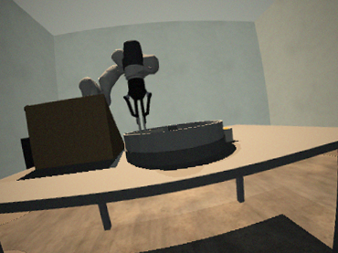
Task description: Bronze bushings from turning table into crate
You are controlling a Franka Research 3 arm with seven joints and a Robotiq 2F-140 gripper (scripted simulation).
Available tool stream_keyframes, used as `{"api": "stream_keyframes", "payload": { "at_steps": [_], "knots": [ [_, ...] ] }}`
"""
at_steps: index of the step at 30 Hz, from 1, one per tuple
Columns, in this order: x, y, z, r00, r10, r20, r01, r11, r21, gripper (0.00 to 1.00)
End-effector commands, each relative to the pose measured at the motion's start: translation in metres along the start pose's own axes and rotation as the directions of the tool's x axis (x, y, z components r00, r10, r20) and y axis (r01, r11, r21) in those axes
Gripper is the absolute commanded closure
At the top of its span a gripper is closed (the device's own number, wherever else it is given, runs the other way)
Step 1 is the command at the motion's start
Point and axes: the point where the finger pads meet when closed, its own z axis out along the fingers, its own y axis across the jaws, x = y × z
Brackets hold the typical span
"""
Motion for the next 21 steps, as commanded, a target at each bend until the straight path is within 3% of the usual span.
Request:
{"api": "stream_keyframes", "payload": {
  "at_steps": [1,21],
  "knots": [
    [0.0001,0.0005,0.0010,1.000,-0.002,0.000,0.002,1.000,0.001,0.90],
    [-0.0001,0.0008,0.0099,1.000,-0.002,0.000,0.002,1.000,0.001,0.90]
  ]
}}
